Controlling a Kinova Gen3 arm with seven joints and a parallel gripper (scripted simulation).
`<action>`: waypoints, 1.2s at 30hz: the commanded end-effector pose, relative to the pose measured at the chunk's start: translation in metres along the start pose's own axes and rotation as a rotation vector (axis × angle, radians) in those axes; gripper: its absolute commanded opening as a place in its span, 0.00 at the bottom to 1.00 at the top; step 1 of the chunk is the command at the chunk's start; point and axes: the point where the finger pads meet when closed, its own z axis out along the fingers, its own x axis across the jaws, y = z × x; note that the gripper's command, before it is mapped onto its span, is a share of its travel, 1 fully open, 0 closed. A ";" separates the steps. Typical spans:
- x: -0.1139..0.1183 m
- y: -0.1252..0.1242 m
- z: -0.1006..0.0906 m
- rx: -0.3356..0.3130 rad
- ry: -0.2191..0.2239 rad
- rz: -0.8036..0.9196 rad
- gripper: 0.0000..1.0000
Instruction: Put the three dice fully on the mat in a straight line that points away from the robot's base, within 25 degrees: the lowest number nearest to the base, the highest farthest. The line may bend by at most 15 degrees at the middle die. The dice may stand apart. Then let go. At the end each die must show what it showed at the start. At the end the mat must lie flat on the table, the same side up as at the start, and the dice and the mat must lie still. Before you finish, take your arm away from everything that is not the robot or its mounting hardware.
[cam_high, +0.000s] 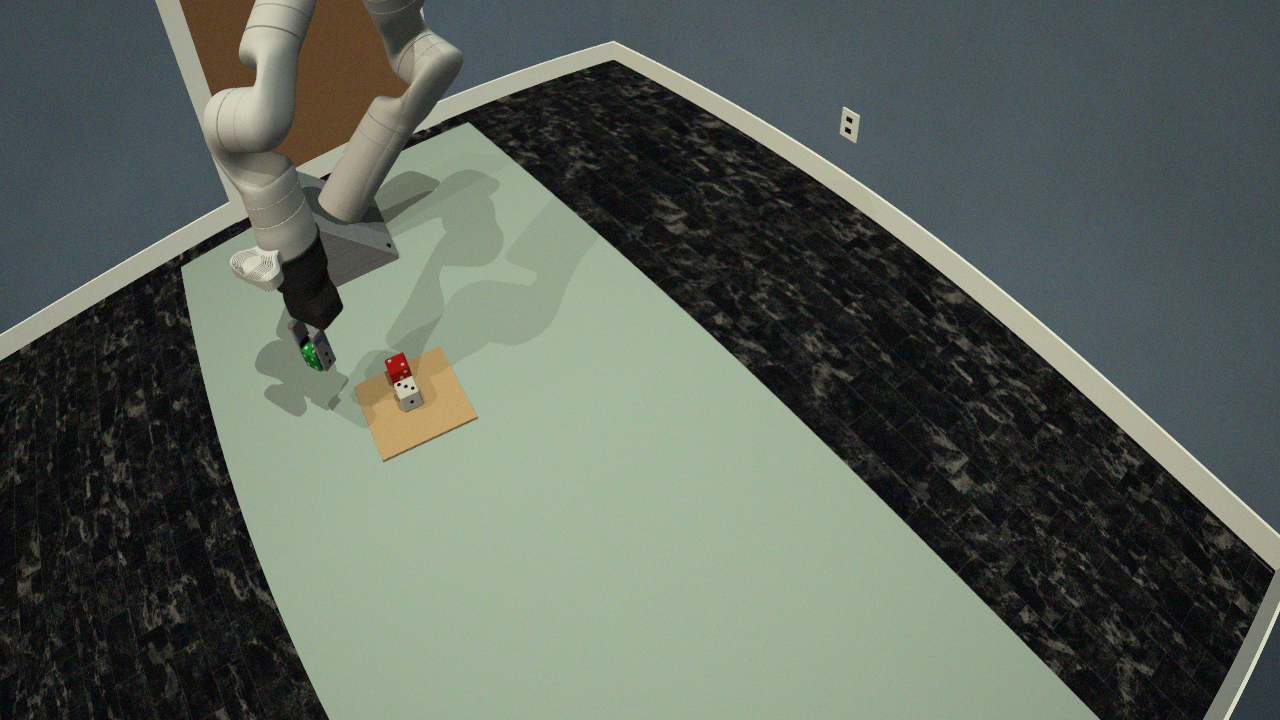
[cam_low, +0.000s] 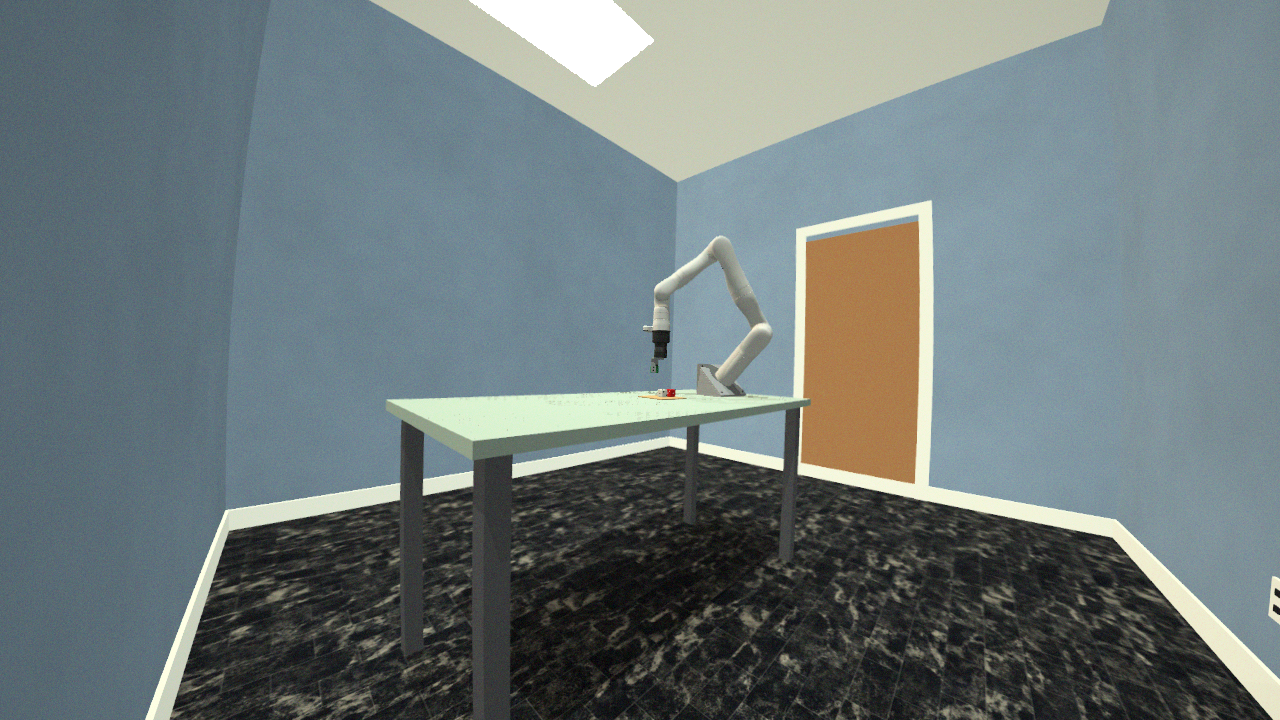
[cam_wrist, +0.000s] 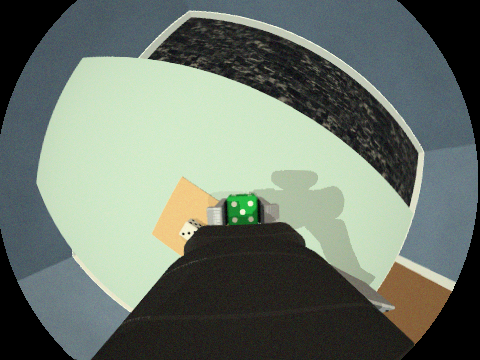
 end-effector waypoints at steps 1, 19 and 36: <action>-0.015 0.001 0.000 0.000 -0.002 -0.090 0.57; -0.124 0.028 -0.006 0.011 -0.003 -0.905 0.57; -0.128 0.029 -0.007 0.012 -0.003 -0.939 0.57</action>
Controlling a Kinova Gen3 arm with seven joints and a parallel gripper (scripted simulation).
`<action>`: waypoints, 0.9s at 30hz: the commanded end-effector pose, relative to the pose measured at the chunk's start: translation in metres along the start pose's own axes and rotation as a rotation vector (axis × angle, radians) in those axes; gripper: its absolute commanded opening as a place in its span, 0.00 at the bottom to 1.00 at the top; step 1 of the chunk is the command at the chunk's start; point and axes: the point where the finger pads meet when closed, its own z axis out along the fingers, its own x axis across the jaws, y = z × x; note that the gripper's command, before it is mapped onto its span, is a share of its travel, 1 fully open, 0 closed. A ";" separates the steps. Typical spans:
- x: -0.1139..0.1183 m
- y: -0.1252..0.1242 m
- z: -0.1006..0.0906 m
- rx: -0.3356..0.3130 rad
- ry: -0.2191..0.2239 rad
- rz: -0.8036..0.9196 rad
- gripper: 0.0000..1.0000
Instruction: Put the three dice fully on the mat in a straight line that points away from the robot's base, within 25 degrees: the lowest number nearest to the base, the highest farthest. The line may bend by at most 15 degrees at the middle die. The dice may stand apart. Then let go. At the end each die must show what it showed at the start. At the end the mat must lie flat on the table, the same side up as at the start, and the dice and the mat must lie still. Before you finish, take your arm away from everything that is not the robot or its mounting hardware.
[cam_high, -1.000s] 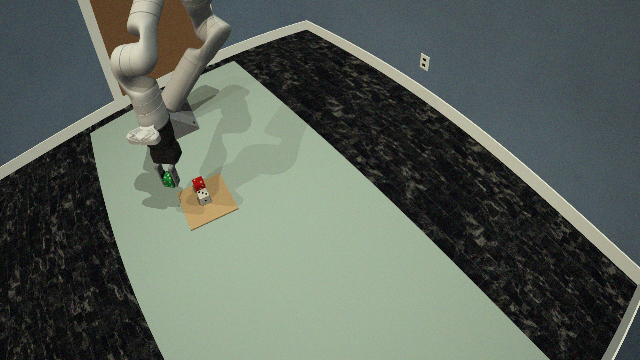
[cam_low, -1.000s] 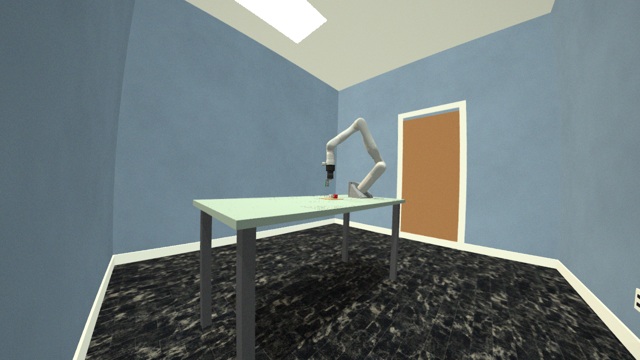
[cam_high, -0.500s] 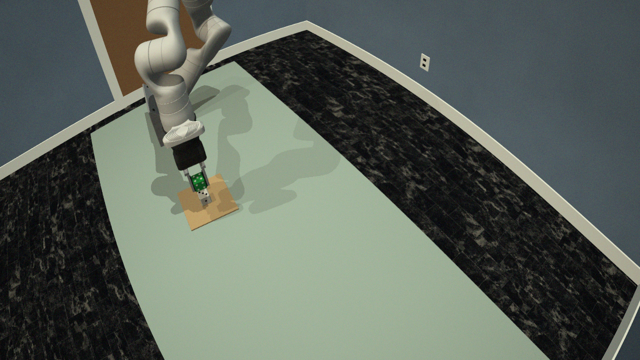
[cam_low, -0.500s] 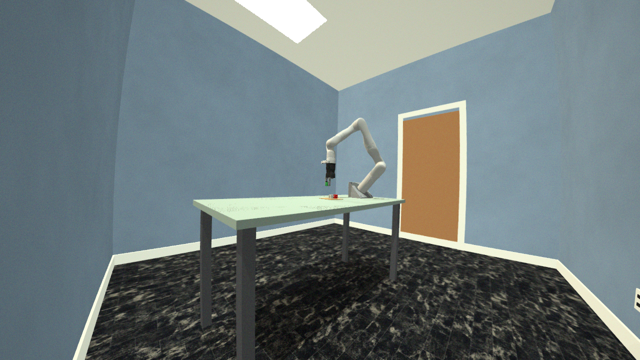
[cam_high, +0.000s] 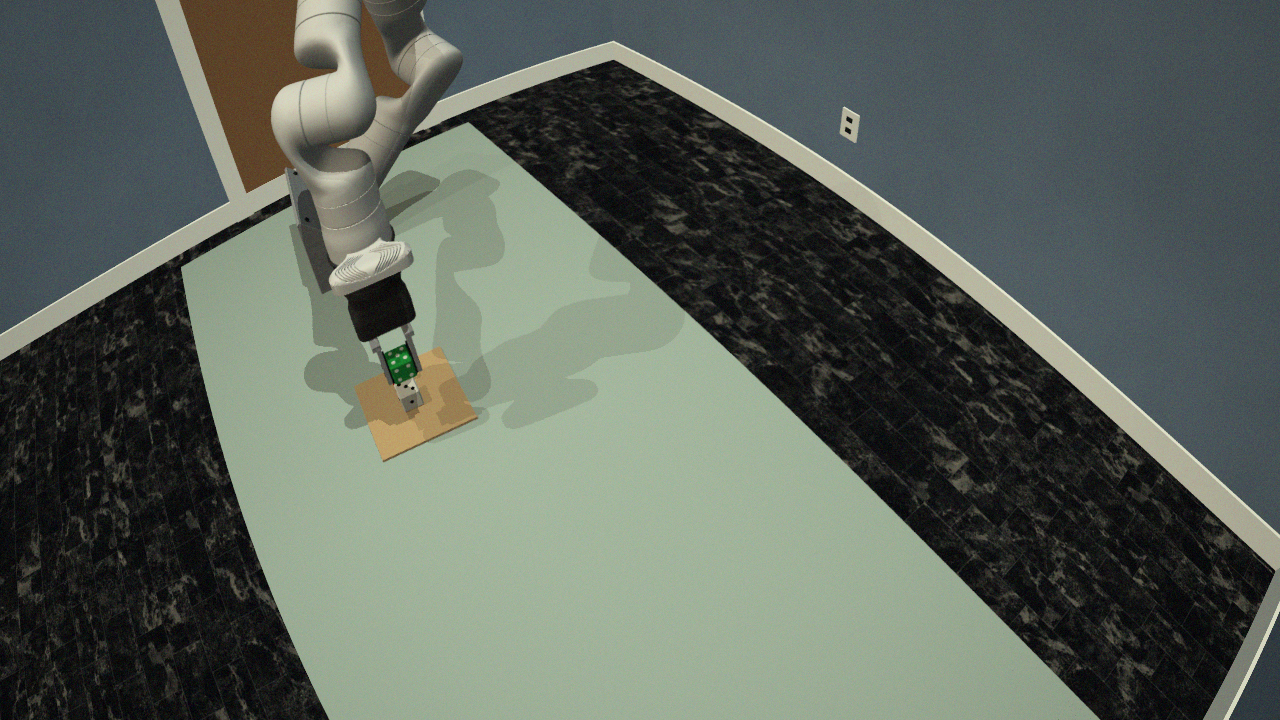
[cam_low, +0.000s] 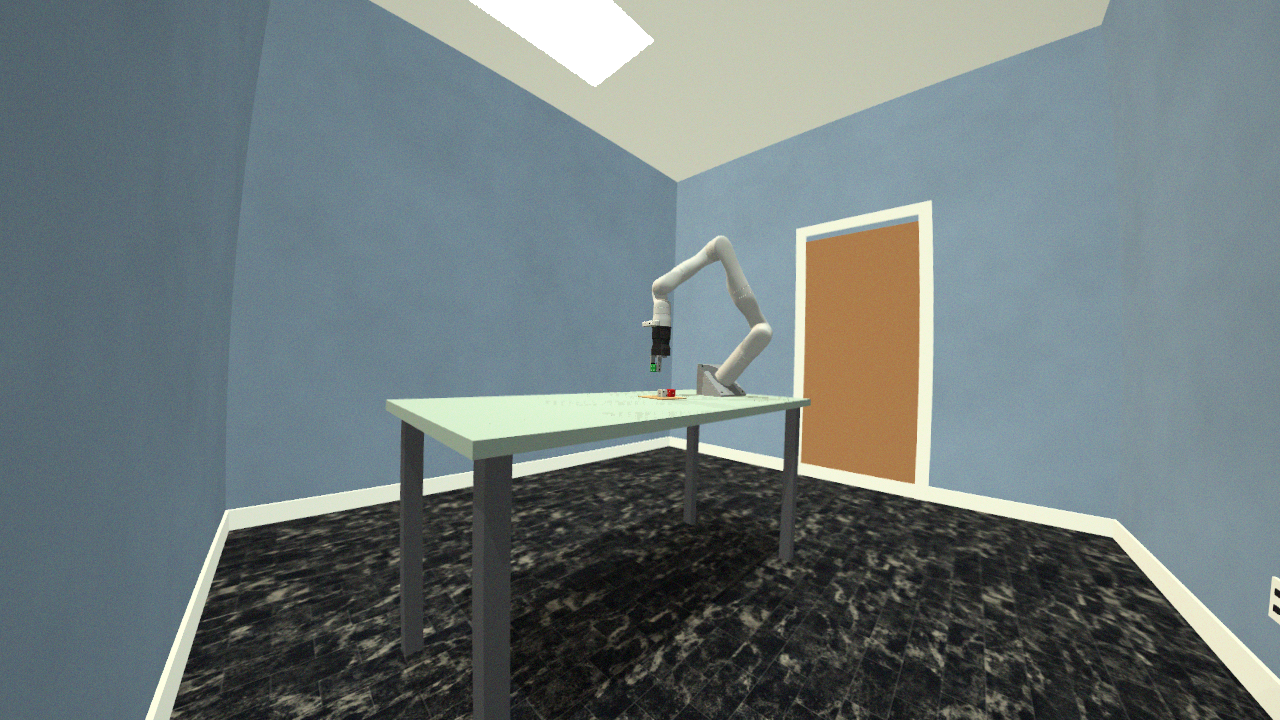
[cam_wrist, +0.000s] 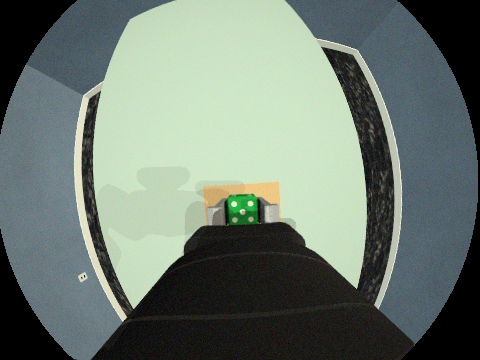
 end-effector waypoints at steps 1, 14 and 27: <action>0.000 0.000 -0.001 0.001 0.001 0.000 0.57; 0.001 -0.001 0.024 -0.004 0.000 -0.005 0.57; 0.002 -0.002 0.075 -0.004 0.000 -0.005 0.57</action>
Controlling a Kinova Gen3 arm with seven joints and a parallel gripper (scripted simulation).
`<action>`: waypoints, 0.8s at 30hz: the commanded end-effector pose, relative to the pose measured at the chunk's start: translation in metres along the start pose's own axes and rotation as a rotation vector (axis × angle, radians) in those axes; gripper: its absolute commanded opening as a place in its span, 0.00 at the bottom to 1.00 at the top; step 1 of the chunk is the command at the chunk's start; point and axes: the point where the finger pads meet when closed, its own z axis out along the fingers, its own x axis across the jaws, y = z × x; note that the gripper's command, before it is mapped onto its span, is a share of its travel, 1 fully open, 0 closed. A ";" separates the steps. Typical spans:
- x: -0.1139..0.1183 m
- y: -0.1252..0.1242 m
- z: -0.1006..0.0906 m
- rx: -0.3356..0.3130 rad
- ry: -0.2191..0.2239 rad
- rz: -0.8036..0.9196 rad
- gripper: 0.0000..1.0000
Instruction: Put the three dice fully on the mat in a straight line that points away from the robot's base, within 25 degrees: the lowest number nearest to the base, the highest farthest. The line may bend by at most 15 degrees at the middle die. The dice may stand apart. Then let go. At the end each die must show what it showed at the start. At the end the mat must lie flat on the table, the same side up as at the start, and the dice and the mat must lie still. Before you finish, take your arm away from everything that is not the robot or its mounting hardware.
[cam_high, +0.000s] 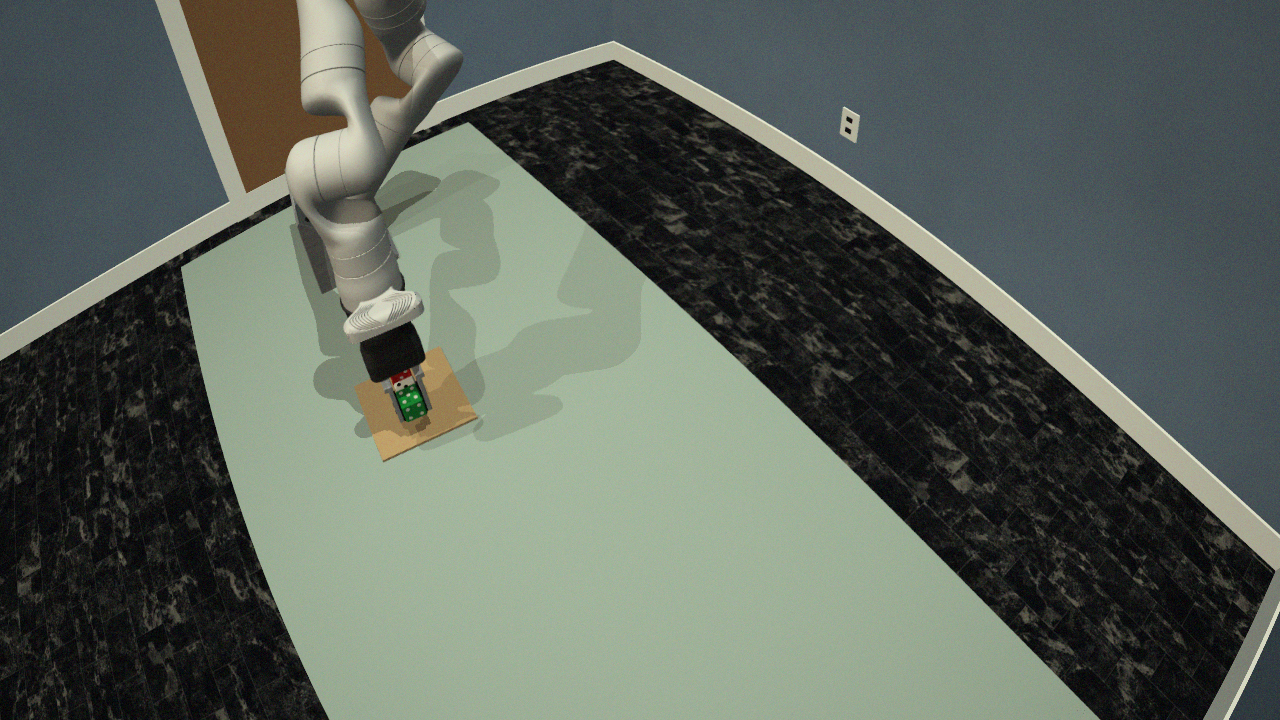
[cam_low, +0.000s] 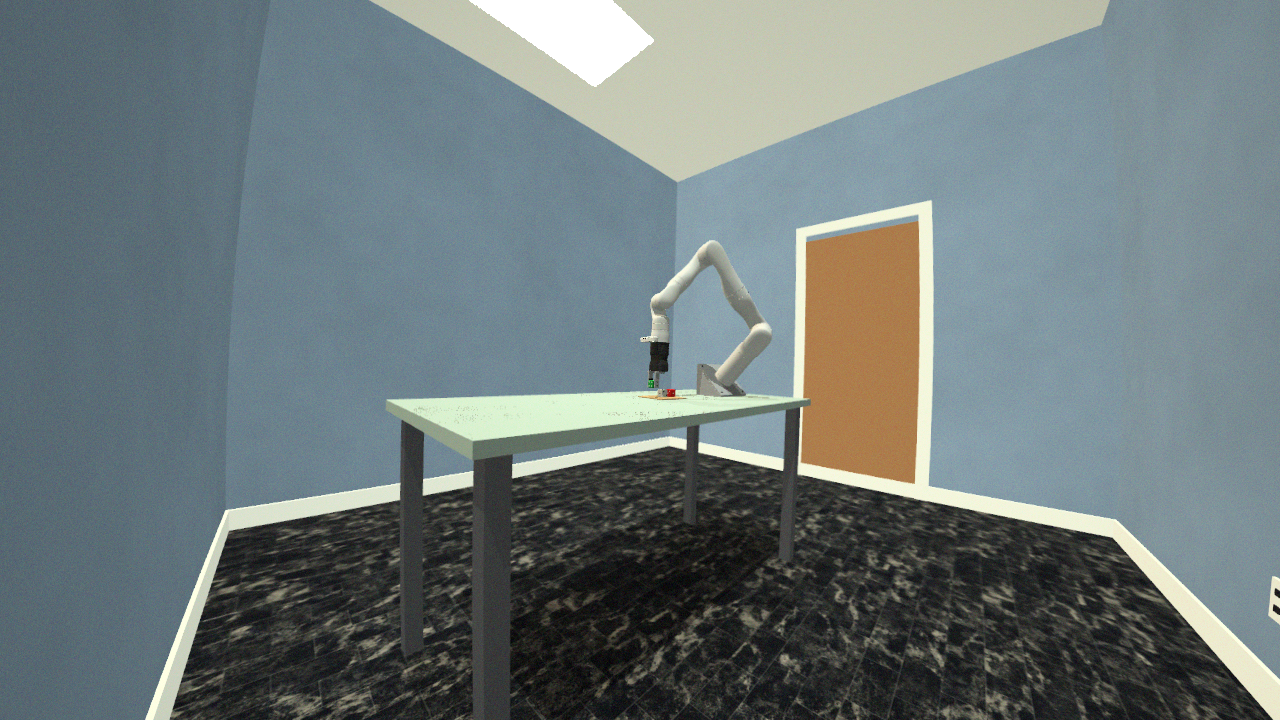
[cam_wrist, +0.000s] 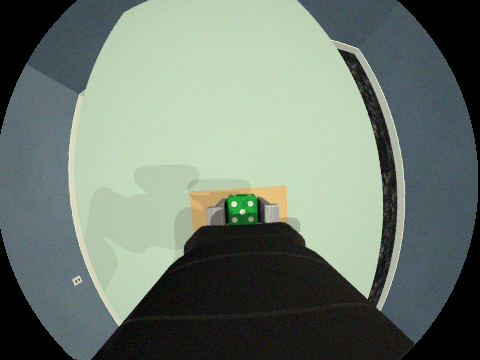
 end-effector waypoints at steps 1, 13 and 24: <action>-0.003 0.003 0.016 -0.013 -0.008 -0.003 0.57; -0.003 0.003 0.032 -0.013 -0.008 -0.003 0.57; -0.003 0.003 0.032 -0.013 -0.008 -0.003 0.57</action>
